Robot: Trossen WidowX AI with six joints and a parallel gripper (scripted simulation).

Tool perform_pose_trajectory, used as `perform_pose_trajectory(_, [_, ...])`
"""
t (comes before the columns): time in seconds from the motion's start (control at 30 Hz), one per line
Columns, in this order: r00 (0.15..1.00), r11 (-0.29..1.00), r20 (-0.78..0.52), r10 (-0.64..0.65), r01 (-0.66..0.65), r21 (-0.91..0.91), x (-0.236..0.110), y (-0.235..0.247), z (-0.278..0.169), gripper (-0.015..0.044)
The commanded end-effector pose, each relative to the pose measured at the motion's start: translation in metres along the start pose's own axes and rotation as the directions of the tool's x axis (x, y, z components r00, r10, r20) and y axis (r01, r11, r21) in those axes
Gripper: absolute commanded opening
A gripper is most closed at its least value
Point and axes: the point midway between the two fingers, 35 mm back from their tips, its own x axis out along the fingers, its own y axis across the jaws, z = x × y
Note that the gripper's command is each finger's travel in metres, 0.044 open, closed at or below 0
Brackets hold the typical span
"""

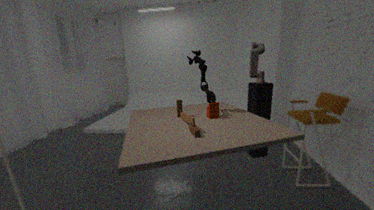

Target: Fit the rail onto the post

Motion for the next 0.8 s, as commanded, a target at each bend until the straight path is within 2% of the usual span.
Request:
perform_pose_trajectory(0.0, [1.000,1.000,-0.001,0.000,0.000,-0.003,0.000,0.000,-0.001,0.0426])
perform_pose_trajectory(0.13, [1.000,0.998,-0.018,-0.012,0.011,-0.060,0.002,-0.012,-0.020,0.0440])
perform_pose_trajectory(0.37, [0.987,0.943,-0.152,-0.060,0.007,-0.332,0.005,-0.033,-0.081,0.0440])
perform_pose_trajectory(0.6, [0.911,0.699,-0.336,-0.238,-0.079,-0.710,0.001,-0.102,-0.173,0.0440])
perform_pose_trajectory(0.77, [0.808,0.505,-0.451,-0.379,-0.227,-0.832,-0.017,-0.166,-0.228,0.0440])
